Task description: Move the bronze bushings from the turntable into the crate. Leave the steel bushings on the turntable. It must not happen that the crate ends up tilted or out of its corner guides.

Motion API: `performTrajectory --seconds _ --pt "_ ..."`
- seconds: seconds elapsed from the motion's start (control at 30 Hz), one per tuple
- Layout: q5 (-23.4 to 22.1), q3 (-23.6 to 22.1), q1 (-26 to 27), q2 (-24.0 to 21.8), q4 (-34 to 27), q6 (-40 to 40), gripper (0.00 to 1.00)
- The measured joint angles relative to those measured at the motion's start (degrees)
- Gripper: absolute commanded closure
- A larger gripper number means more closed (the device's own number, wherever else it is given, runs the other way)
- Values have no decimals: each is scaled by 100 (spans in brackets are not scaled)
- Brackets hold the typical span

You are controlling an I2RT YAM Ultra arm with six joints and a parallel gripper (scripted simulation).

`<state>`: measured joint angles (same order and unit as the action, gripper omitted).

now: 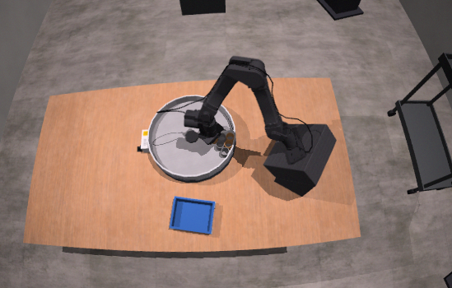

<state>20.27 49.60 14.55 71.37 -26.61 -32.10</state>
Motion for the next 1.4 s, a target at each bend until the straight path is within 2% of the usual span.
performTrajectory --seconds 1.33,1.37,1.4 --pt "-7 2 35 44 175 46 85" --pt "-7 2 35 44 175 46 100" --pt "-35 2 37 44 175 39 100"
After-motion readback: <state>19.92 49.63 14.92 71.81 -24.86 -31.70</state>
